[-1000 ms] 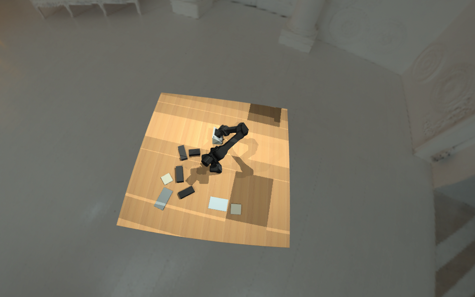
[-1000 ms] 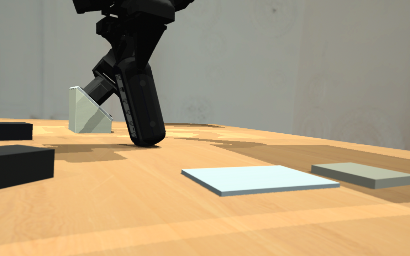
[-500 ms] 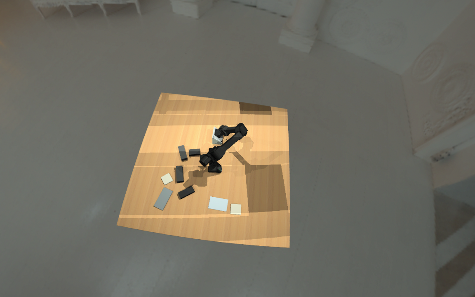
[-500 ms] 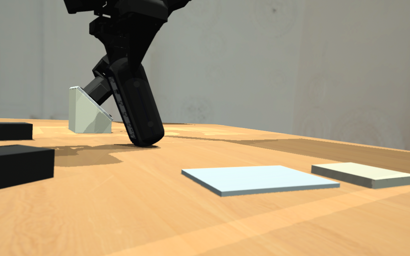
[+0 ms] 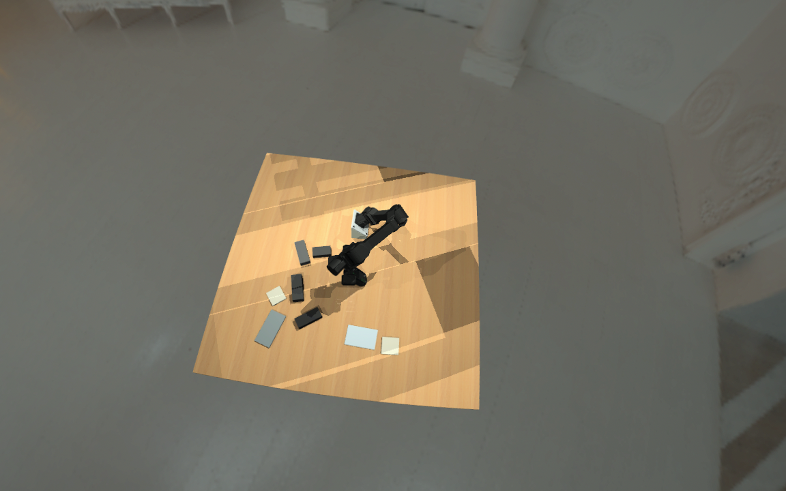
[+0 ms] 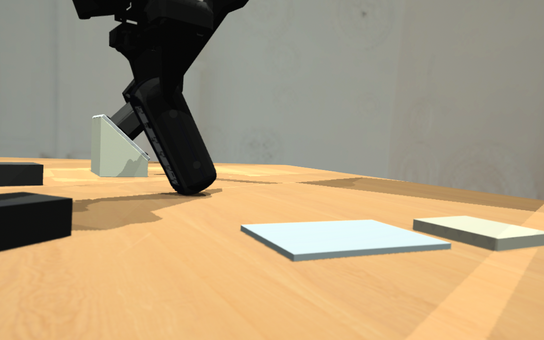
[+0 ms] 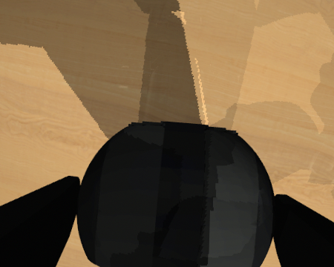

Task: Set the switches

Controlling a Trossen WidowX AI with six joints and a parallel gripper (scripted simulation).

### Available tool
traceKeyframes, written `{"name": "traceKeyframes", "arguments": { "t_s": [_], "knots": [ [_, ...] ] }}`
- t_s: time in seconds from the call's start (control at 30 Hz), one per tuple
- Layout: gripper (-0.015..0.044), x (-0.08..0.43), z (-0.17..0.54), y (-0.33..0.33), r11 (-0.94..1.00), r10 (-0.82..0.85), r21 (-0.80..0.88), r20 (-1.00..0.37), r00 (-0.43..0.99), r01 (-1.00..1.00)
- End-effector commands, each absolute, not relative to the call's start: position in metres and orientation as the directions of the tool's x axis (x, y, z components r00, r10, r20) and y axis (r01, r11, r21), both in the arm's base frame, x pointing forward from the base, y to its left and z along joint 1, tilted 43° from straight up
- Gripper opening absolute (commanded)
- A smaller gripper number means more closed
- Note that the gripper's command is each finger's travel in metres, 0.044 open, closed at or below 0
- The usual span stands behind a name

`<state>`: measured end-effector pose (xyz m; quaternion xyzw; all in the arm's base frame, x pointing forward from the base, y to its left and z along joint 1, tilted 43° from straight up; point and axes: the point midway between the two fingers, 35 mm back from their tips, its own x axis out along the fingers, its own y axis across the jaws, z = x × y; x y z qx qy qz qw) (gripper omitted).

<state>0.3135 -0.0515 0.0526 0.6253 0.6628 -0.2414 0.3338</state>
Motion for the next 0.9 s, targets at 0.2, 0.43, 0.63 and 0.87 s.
{"name": "traceKeyframes", "arguments": {
  "t_s": [0.2,0.43,0.63,0.87],
  "knots": [
    [0.0338,0.314,0.043,-0.052,0.116,0.668,0.091,-0.744,-0.010,0.989],
    [0.0338,0.315,0.038,-0.054,0.116,0.668,0.091,-0.744,-0.010,0.989],
    [0.0338,0.315,0.034,-0.056,0.116,0.668,0.091,-0.744,-0.010,0.989],
    [0.0338,0.316,0.029,-0.058,0.116,0.667,0.091,-0.745,-0.010,0.989]
  ]
}}
